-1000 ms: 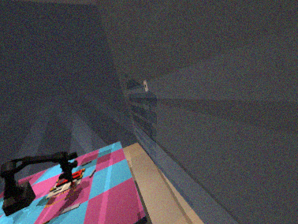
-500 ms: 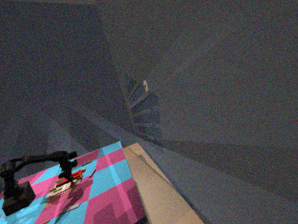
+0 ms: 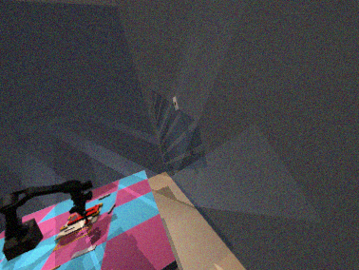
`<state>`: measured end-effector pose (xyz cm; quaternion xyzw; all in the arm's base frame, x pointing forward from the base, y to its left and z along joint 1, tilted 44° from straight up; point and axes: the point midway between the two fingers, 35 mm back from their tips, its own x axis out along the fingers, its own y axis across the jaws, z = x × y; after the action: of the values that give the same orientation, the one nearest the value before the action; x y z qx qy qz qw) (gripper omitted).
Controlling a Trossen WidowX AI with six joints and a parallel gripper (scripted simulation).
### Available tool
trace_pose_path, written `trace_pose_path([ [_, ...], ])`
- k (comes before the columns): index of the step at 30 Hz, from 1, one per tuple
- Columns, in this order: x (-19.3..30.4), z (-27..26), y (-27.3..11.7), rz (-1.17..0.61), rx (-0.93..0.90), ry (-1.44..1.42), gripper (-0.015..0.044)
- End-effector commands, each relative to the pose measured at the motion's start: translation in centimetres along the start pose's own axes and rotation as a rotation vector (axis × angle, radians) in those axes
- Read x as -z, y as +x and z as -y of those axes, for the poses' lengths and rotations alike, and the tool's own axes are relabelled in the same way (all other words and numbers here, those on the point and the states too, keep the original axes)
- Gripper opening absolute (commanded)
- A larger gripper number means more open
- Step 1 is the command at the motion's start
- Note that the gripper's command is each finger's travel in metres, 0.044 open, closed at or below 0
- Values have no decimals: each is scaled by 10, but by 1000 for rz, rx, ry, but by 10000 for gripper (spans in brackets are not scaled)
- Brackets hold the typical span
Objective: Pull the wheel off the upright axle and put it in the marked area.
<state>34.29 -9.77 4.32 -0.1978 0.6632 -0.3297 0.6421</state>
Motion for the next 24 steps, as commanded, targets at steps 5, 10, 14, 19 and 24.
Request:
trace_pose_path([
  [5,0,0,-27,7,-6,5,0],
  [10,5,13,-20,7,-3,-1,0],
  [14,12,28,-22,7,-4,0,0],
  [19,22,46,-23,6,-4,1,0],
  [24,33,63,-24,6,-4,1,0],
])
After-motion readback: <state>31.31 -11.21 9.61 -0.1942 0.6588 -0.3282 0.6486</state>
